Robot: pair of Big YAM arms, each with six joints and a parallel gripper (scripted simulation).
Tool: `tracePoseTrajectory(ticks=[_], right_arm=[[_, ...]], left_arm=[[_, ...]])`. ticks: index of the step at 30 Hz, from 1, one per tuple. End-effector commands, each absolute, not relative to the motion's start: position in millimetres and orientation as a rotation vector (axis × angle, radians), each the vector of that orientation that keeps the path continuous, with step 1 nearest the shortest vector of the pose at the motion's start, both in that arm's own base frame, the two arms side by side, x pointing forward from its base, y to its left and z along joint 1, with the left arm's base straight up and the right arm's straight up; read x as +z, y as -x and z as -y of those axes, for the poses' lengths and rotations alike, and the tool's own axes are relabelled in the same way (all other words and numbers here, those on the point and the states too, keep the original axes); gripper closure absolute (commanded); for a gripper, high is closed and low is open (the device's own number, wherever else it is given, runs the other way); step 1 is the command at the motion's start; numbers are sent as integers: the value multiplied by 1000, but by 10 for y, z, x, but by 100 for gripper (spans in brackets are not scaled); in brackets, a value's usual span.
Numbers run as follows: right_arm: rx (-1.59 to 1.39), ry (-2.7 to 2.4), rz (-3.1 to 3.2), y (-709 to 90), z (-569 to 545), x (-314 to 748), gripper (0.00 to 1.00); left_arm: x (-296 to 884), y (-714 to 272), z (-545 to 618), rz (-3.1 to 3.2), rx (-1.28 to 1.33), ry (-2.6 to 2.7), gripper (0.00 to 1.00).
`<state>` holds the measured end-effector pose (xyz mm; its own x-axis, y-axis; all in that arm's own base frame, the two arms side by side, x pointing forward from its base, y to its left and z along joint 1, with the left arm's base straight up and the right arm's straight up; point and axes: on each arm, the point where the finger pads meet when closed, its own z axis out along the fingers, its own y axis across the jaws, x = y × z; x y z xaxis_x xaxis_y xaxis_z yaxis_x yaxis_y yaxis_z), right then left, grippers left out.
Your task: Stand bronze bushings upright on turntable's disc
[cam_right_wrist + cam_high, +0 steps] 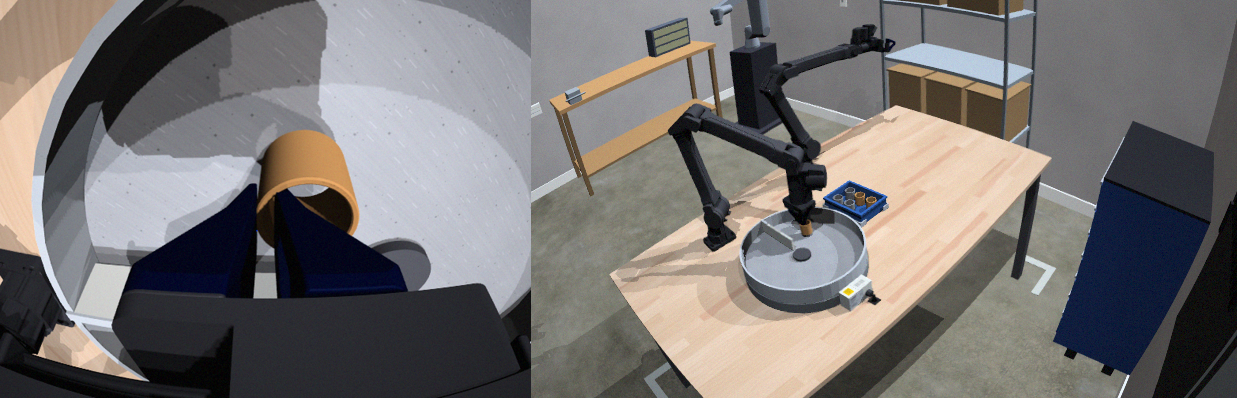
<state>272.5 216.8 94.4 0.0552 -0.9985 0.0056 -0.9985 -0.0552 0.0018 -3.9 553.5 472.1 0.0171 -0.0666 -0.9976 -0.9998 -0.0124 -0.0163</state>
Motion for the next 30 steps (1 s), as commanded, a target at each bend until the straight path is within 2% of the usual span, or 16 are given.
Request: tracePoseTrajectory(ticks=[1, 30], right_arm=[[3, -2309, 2167, -2791, -2242, 1006, 100], [3, -2309, 2168, -2789, -2243, 966, 100]], left_arm=[[5005, 86, -5448, -1201, 1221, 1221, 0], [5005, 86, -5448, -1201, 1221, 1221, 0]])
